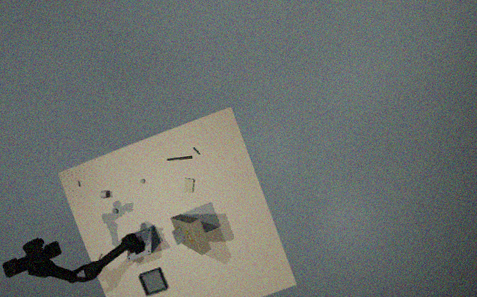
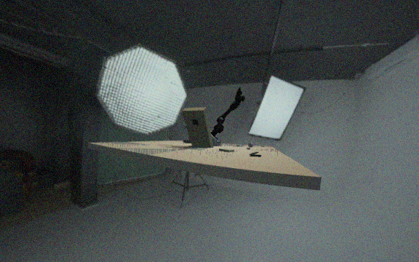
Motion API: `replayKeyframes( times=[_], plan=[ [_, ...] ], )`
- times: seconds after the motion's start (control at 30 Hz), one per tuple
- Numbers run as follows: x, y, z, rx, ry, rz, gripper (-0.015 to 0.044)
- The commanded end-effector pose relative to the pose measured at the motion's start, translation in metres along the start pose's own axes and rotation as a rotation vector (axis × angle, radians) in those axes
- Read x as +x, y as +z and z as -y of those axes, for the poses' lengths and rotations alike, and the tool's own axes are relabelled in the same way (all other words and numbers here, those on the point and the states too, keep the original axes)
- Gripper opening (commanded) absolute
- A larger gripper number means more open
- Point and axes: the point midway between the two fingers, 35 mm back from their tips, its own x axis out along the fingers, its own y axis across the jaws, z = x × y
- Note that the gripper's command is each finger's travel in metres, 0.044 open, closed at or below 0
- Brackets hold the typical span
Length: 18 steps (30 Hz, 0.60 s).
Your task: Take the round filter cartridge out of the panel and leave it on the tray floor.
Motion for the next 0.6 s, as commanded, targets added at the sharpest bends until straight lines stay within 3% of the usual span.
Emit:
replayKeyframes(
  times=[0.0,0.13,0.37,0.57],
  plan=[
    [0.001,0.001,-0.001,-0.002,0.002,0.001,0.0374],
    [0.013,0.027,-0.025,-0.054,0.044,0.028,0.0269],
    [0.058,0.084,-0.122,-0.176,0.223,0.083,0.0089],
    [0.096,0.094,-0.222,-0.198,0.428,0.080,0.0089]
  ],
)
